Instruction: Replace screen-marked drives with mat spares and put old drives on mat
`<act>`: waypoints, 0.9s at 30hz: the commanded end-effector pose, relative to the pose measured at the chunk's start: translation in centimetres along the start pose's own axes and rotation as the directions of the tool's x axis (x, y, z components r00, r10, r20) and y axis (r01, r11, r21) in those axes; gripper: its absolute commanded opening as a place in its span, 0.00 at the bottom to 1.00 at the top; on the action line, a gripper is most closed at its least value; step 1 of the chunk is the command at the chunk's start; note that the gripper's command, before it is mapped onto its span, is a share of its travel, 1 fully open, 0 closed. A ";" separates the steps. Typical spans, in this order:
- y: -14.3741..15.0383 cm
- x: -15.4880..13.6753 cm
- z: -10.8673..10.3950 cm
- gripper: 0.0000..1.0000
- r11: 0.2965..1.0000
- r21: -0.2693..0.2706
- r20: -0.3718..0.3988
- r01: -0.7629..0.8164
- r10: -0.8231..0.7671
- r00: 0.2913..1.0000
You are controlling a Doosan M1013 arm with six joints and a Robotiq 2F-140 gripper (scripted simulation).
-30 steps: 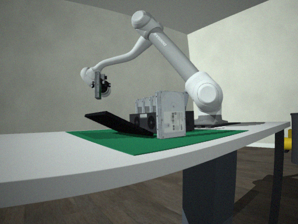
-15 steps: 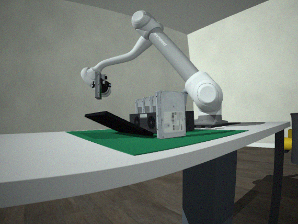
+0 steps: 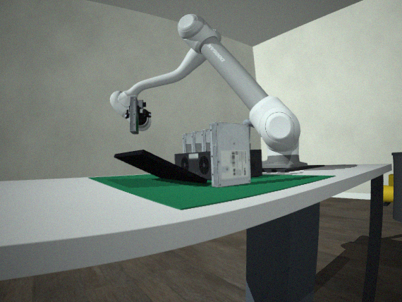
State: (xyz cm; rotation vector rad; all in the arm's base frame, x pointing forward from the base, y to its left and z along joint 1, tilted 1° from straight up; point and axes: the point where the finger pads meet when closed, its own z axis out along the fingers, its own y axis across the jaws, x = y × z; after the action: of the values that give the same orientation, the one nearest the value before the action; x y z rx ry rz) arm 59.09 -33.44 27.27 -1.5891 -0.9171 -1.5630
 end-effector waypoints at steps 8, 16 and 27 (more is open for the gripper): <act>-0.7 0.1 -0.3 0.10 1.000 0.000 0.000 0.001 -0.001 1.000; -1.2 0.1 -0.5 0.10 1.000 0.000 0.000 0.001 -0.001 1.000; -1.8 0.1 -0.8 0.10 1.000 0.000 0.000 0.001 -0.001 1.000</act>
State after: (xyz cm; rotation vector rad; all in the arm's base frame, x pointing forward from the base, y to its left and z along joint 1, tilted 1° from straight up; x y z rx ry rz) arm 57.17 -33.23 27.30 -1.5890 -0.9171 -1.5631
